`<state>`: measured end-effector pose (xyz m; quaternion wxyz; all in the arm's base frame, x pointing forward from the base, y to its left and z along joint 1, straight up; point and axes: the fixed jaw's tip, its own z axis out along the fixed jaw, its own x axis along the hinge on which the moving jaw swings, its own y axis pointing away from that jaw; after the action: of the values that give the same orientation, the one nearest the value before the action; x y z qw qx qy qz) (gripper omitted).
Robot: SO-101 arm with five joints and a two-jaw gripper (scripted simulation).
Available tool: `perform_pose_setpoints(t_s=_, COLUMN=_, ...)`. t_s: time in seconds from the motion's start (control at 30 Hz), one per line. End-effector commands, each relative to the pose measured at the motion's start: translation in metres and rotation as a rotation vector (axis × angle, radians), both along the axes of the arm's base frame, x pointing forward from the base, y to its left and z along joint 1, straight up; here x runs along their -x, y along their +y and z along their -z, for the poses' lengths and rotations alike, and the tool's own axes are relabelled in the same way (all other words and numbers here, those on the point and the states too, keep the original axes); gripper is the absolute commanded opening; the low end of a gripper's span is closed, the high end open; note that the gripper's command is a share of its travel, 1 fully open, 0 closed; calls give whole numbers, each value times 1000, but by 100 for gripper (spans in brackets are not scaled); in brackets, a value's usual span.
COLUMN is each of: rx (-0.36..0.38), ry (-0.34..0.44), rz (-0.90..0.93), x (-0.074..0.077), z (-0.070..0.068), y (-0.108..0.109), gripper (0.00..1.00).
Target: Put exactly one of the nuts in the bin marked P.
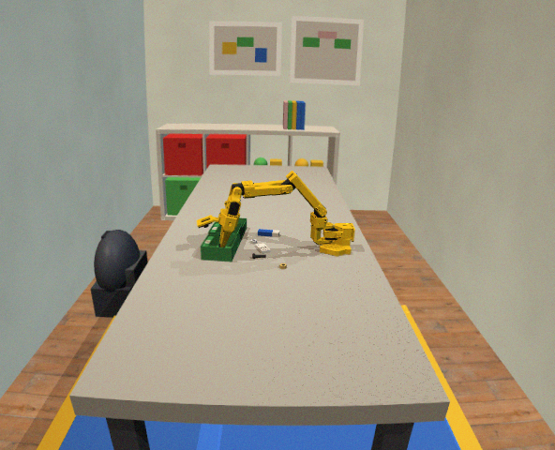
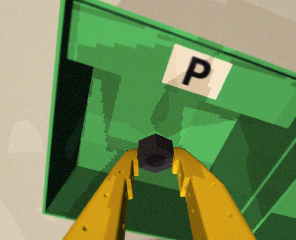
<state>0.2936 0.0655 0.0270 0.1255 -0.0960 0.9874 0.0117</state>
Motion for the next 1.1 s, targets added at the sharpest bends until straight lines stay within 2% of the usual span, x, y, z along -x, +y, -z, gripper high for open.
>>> perform_pose_setpoints(t_s=0.0, rx=-16, ry=-85, rz=-18, x=-7, z=-19, y=5, gripper=0)
perform_pose_setpoints(t_s=1.07, rx=-16, ry=-85, rz=-18, x=-8, z=-11, y=5, gripper=0)
